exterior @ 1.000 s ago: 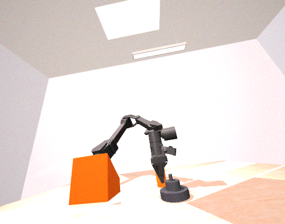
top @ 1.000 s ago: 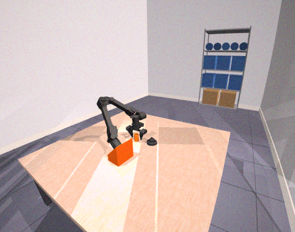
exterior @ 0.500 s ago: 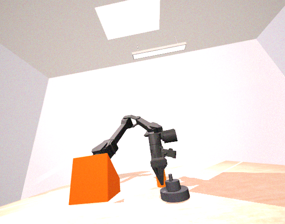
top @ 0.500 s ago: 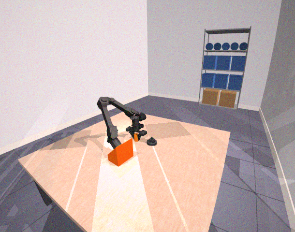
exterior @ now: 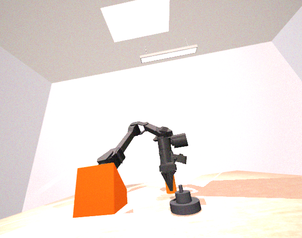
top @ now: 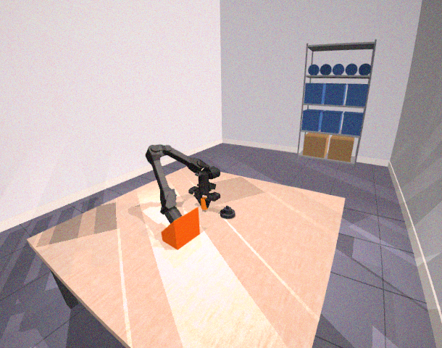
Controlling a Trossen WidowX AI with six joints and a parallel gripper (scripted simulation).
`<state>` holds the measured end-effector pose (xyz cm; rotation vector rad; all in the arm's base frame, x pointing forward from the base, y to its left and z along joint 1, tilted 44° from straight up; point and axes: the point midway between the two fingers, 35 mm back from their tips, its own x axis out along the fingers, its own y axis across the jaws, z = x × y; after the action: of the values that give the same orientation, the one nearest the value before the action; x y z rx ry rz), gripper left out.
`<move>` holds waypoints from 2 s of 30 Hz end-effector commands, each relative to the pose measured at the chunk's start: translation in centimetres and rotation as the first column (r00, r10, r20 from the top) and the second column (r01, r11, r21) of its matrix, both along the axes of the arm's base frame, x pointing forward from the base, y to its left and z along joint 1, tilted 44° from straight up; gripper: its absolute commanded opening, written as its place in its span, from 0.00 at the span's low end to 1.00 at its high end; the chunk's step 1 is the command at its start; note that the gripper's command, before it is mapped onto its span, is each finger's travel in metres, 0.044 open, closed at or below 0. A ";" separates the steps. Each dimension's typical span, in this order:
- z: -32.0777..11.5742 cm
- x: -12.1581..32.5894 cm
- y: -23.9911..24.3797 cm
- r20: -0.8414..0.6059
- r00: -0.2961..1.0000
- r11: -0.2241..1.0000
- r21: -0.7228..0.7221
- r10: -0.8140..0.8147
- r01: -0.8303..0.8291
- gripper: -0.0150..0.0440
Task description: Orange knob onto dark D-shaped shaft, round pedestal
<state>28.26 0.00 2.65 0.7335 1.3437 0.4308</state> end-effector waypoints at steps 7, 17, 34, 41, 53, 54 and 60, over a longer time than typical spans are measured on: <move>4.3 0.1 -3.7 0.014 1.000 1.000 -0.017 -0.002 0.002 0.25; 9.2 -1.3 -6.7 0.015 1.000 1.000 -0.011 0.000 0.001 0.25; 7.1 -0.7 -9.2 0.015 1.000 1.000 -0.012 -0.001 0.001 0.25; 5.2 -0.3 -10.4 0.015 1.000 1.000 -0.014 -0.001 0.001 0.25; 2.0 0.0 -12.3 0.009 1.000 1.000 -0.021 -0.012 0.012 0.25; 1.7 0.0 -12.4 0.010 1.000 1.000 -0.020 -0.011 0.011 0.25; 0.0 0.0 -13.3 0.012 1.000 1.000 -0.019 -0.008 0.008 0.25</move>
<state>28.22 -12.62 3.36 0.7313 1.3357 0.4156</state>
